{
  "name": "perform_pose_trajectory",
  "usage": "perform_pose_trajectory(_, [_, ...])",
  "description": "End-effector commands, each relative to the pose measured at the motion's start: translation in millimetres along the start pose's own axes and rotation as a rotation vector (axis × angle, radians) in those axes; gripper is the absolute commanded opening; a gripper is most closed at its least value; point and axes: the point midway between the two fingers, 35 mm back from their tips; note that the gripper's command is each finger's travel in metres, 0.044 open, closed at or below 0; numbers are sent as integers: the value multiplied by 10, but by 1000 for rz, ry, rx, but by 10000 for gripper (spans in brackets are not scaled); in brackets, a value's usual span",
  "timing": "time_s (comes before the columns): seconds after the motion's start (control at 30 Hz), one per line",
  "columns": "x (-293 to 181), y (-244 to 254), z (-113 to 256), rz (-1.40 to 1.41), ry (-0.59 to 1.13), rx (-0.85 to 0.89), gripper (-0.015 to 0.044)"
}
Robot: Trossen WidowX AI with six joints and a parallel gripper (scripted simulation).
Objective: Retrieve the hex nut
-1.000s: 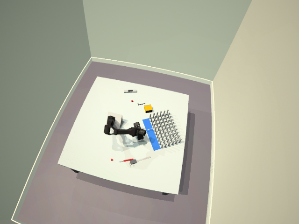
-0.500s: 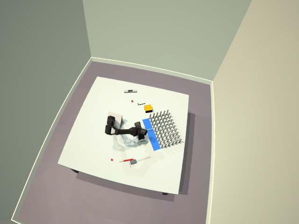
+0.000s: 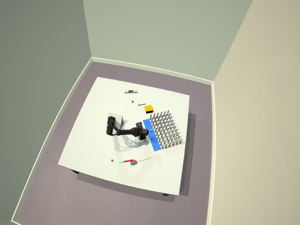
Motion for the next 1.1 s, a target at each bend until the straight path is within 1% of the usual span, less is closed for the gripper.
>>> perform_pose_trajectory(0.0, [-58, -2, -20, -5, 4, 2, 0])
perform_pose_trajectory(1.07, [-251, -39, -106, -4, 6, 4, 0])
Point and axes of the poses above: the point midway between the two fingers, 35 mm back from their tips, its own z axis back along the fingers, its own y axis across the jaws, x = y × z, and after that the axes turned 11 degrees about -z, right-handed
